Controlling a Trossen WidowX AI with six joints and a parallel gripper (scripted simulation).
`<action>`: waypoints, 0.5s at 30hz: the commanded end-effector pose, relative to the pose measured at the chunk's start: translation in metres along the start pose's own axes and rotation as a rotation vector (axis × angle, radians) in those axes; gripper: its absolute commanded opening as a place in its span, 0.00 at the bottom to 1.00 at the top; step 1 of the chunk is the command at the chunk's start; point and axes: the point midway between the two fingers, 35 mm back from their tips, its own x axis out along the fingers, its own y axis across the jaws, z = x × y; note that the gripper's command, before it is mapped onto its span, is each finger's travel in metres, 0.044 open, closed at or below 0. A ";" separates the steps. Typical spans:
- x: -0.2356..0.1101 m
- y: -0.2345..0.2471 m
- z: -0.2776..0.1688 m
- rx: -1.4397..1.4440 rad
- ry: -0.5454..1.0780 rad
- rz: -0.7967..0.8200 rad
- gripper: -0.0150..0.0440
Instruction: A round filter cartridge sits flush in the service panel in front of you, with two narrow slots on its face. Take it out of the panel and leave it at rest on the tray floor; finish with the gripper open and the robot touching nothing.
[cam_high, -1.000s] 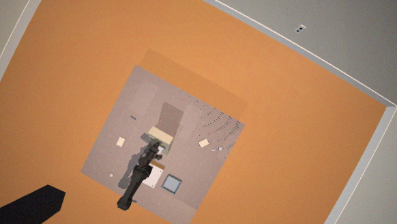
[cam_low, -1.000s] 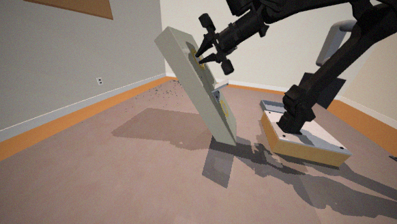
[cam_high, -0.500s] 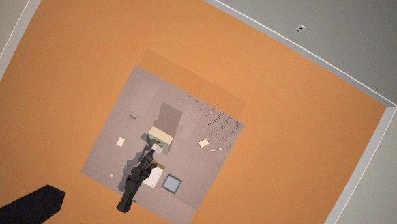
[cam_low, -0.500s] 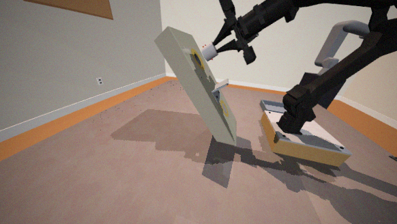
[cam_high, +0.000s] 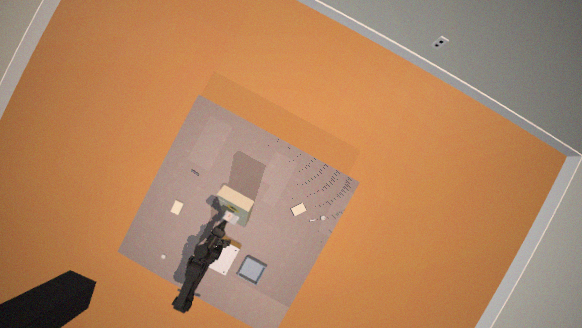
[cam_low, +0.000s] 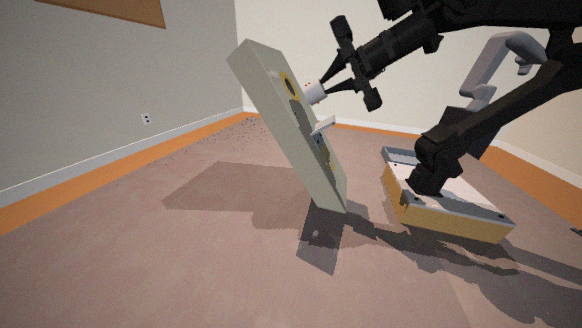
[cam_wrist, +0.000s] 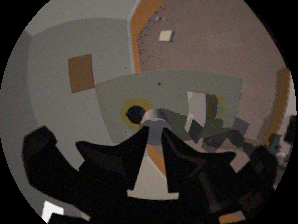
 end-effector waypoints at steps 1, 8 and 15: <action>0.001 -0.011 0.002 0.003 0.003 0.006 0.25; 0.005 -0.035 0.006 0.003 0.002 0.005 0.25; 0.005 -0.030 0.005 0.000 0.001 -0.002 0.42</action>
